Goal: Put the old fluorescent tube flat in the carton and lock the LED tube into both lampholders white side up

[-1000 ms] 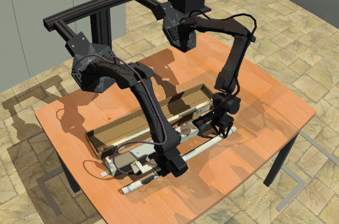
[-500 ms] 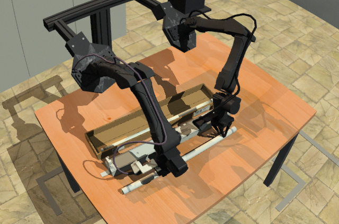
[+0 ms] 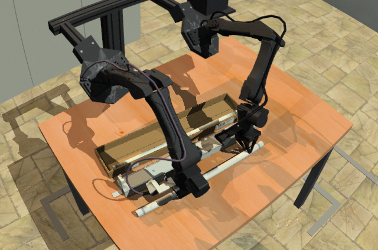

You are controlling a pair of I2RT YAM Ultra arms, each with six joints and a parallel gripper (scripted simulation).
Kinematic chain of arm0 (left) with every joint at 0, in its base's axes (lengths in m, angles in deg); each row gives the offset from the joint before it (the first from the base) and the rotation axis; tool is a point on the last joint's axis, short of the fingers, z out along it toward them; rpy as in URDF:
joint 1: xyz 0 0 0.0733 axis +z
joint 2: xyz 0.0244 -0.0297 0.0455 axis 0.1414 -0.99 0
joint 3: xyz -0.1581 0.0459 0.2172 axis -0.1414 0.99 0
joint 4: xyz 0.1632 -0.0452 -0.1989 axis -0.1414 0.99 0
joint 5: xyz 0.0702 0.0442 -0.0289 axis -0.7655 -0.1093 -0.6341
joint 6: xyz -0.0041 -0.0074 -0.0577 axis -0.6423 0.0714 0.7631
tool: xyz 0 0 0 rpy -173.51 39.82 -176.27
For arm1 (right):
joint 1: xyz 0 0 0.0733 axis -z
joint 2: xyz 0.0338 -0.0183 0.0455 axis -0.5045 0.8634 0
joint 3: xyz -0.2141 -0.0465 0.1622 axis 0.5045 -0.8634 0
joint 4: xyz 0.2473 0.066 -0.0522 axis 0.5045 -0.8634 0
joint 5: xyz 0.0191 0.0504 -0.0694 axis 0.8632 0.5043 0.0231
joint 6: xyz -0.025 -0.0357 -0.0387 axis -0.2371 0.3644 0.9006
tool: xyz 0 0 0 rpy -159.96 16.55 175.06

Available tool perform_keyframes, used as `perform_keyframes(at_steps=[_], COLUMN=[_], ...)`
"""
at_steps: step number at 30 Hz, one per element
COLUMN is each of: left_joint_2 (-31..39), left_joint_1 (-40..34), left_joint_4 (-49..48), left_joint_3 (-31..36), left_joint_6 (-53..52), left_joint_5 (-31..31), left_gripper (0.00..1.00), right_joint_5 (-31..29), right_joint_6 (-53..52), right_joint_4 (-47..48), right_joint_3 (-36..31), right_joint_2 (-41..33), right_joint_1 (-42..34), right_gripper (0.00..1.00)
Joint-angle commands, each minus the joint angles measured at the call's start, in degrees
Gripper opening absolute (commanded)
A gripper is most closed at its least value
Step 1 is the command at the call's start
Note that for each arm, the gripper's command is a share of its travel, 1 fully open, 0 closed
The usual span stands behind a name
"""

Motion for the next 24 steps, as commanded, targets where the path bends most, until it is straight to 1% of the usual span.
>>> perform_keyframes(at_steps=[1, 4, 5, 11, 14, 21, 23, 24], left_joint_2=[0.8, 0.8, 0.8, 0.8, 0.8, 0.8, 0.8, 0.8], left_joint_1=[-1.2, -1.2, -1.2, -1.2, -1.2, -1.2, -1.2, -1.2], left_joint_4=[0.5, 0.5, 0.5, 0.5, 0.5, 0.5, 0.5, 0.5], left_joint_3=[-1.9, -1.9, -1.9, -1.9, -1.9, -1.9, -1.9, -1.9], left_joint_6=[-0.1, -0.1, -0.1, -0.1, -0.1, -0.1, -0.1, -0.1], left_joint_5=[0.7, 0.7, 0.7, 0.7, 0.7, 0.7, 0.7, 0.7], left_gripper=[0.11, 0.11, 0.11, 0.11, 0.11, 0.11, 0.11, 0.11], right_joint_5=[-0.7, -0.7, -0.8, -0.9, -0.9, -1.1, -1.1, -1.1], right_joint_6=[-0.1, -0.1, -0.5, -0.6, -0.6, -0.9, -0.8, -0.8], right_joint_4=[-0.9, -0.9, -2.9, -6.5, -5.2, -11.2, -9.4, -9.3], right_joint_3=[0.8, 0.8, 2.0, 3.2, 3.3, 5.3, 5.3, 4.6], right_joint_2=[-1.0, -1.0, -3.0, -4.6, -4.5, -6.7, -4.8, -5.4], right_joint_1=[-0.3, -0.3, -0.9, -1.0, -0.7, -0.7, -0.5, -0.2], right_gripper=[0.49, 0.49, 0.49, 0.49, 0.49, 0.49, 0.49, 0.49])
